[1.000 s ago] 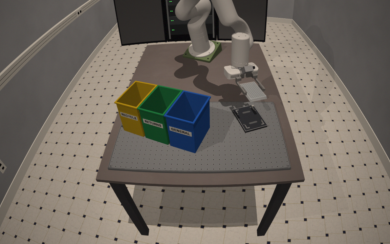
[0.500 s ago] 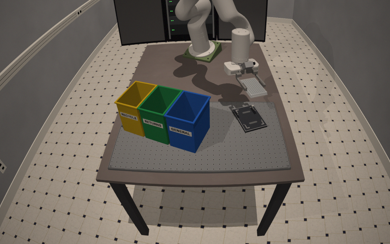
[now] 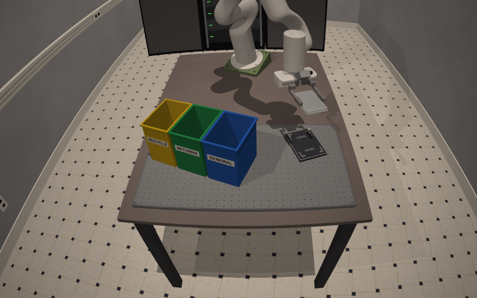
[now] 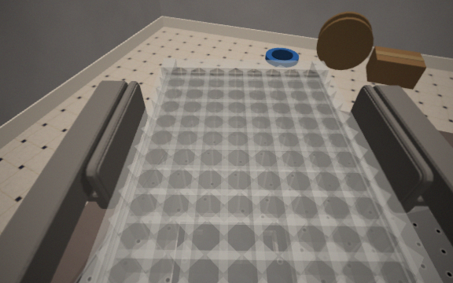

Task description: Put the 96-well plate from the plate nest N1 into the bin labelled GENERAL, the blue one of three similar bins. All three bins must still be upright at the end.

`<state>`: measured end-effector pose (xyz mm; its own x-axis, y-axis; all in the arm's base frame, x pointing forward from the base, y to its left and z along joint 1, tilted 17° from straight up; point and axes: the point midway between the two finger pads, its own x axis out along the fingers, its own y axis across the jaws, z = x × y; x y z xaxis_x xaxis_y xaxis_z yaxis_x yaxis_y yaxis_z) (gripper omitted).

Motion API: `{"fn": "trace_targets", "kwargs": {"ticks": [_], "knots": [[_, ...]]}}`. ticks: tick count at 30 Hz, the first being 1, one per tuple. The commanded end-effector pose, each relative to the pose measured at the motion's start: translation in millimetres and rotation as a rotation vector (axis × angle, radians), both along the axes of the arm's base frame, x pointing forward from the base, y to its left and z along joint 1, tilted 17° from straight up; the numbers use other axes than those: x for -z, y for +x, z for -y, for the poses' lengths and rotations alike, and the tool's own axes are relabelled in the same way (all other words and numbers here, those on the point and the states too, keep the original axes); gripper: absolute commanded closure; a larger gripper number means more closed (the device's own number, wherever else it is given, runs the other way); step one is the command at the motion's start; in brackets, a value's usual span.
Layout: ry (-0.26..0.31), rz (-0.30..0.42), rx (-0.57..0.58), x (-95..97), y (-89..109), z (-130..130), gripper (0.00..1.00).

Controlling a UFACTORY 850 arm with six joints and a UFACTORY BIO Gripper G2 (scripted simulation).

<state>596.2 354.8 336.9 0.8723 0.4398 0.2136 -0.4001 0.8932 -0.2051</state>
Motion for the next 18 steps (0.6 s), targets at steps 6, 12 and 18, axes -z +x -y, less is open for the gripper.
{"fn": "trace_targets", "kwargs": {"ticks": [6,12,18], "knots": [[0.001,0.001,0.0,-2.6,-0.1,-0.5,1.0],[0.039,0.014,0.127,-5.1,6.1,11.1,1.0],[0.076,0.026,0.254,-7.6,12.2,22.6,1.0]]}}
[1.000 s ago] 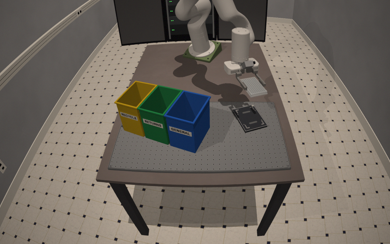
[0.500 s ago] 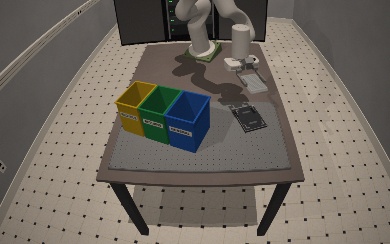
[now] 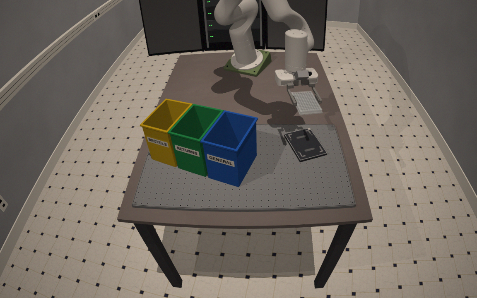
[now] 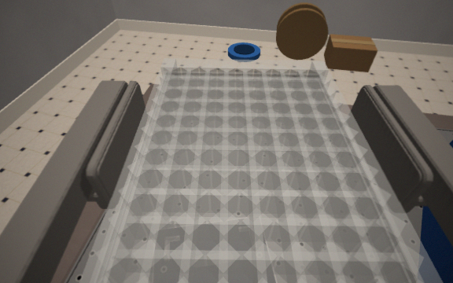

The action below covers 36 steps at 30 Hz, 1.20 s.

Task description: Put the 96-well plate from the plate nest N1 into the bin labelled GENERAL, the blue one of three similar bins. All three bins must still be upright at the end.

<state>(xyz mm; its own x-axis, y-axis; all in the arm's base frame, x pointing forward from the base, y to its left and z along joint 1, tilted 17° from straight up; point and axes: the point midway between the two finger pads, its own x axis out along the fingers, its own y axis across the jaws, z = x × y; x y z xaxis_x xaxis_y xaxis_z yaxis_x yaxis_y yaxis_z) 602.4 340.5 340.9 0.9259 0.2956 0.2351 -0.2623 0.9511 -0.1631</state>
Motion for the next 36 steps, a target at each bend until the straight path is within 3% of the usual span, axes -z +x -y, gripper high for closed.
{"fn": "trace_targets", "kwargs": {"ticks": [1,13,36], "knots": [[0.037,0.024,0.138,-4.3,7.5,11.3,1.0],[0.147,0.06,0.516,-11.7,26.0,46.0,1.0],[0.147,0.06,0.516,-23.6,55.2,100.9,1.0]]}}
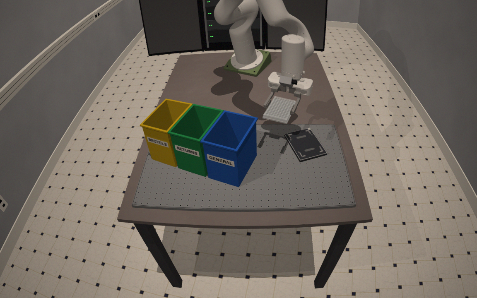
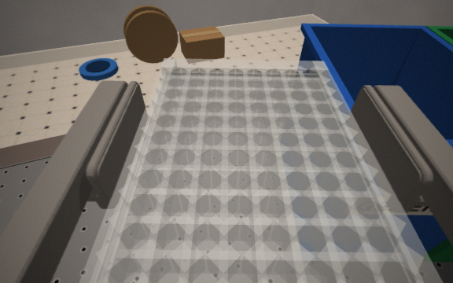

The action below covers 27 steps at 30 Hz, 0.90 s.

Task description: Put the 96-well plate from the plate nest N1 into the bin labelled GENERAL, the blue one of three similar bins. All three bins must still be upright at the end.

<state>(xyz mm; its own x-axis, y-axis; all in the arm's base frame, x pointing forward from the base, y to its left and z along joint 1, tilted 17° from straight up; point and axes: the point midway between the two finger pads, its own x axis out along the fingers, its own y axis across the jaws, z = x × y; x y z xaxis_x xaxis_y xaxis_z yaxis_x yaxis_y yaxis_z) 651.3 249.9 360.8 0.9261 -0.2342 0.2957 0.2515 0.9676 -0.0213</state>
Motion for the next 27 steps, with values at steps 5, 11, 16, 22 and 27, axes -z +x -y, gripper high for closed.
{"fn": "trace_targets", "kwargs": {"ticks": [5,11,16,22,27], "knots": [[0.002,0.001,0.0,-6.9,14.0,24.8,1.0],[0.002,0.001,0.0,-10.6,23.2,42.1,1.0],[0.002,0.001,0.0,-12.5,27.8,50.8,1.0],[0.002,0.001,0.0,-16.3,37.1,68.2,1.0],[0.001,0.002,0.0,-19.5,44.8,82.6,1.0]]}}
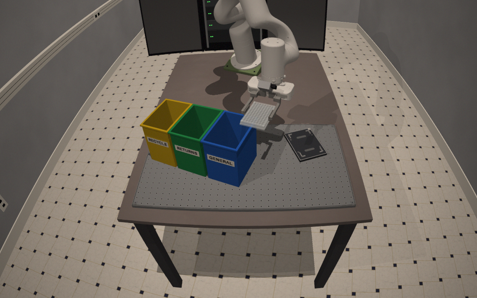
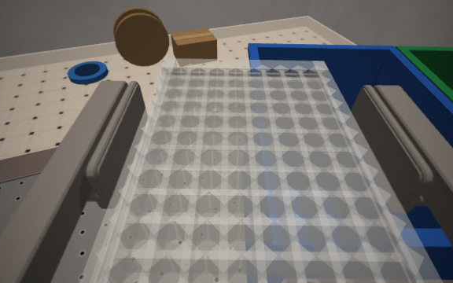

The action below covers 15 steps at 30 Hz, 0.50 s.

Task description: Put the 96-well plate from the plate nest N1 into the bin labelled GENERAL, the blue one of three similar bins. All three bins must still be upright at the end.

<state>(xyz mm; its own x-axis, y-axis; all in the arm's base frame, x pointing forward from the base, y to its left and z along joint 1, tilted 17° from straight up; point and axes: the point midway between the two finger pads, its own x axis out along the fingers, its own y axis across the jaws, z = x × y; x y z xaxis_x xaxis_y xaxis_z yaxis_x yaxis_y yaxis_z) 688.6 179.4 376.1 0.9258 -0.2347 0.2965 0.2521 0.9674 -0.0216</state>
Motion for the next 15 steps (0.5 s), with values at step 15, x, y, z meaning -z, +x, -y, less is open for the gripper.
{"fn": "trace_targets", "kwargs": {"ticks": [15], "knots": [[0.002,0.001,-0.001,-12.4,27.4,49.8,1.0]]}}
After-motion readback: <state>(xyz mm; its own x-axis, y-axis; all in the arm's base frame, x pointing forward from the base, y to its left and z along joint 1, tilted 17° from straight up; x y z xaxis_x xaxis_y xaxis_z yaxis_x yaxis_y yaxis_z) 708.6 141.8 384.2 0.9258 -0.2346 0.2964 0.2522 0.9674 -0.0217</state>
